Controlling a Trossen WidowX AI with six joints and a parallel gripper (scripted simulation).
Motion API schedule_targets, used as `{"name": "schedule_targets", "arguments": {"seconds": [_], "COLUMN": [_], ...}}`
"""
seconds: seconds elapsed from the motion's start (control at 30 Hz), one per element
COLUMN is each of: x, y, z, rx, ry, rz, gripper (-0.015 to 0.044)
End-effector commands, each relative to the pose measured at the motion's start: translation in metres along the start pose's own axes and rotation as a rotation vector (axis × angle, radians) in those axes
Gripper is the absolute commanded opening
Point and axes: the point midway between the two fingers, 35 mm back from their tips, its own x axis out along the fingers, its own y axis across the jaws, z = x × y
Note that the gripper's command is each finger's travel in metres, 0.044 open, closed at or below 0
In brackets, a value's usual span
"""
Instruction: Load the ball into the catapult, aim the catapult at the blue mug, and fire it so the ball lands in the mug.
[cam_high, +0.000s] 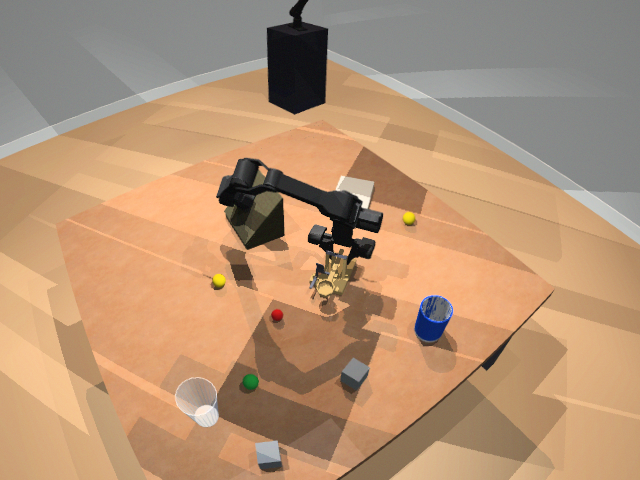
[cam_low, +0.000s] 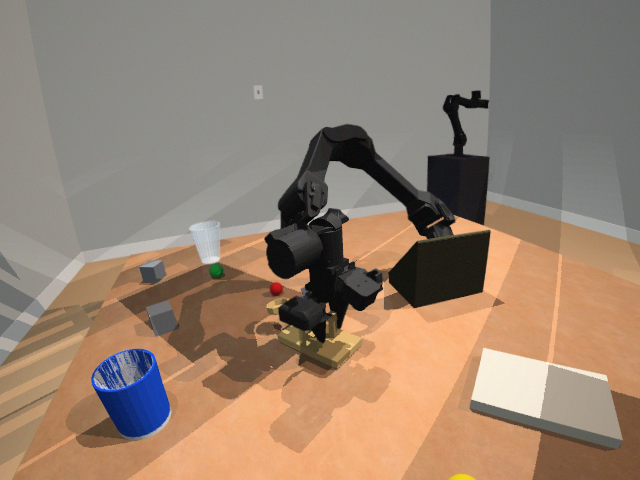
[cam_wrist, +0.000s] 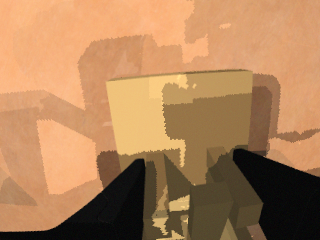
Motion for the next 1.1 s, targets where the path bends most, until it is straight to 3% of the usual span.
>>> {"name": "schedule_targets", "arguments": {"seconds": [0.0,0.07,0.2,0.43,1.07], "x": [0.000,-0.003,-0.048,-0.050,-0.048], "y": [-0.001,-0.001,-0.001,0.000,-0.005], "z": [0.000,0.000,0.001,0.001,-0.001], "rx": [0.003,0.002,0.000,0.023,0.659], "ry": [0.000,0.000,-0.002,-0.002,0.002], "rz": [-0.004,-0.004,-0.001,-0.001,0.001], "gripper": [0.0118,0.0085,0.0000,0.0000,0.0000]}}
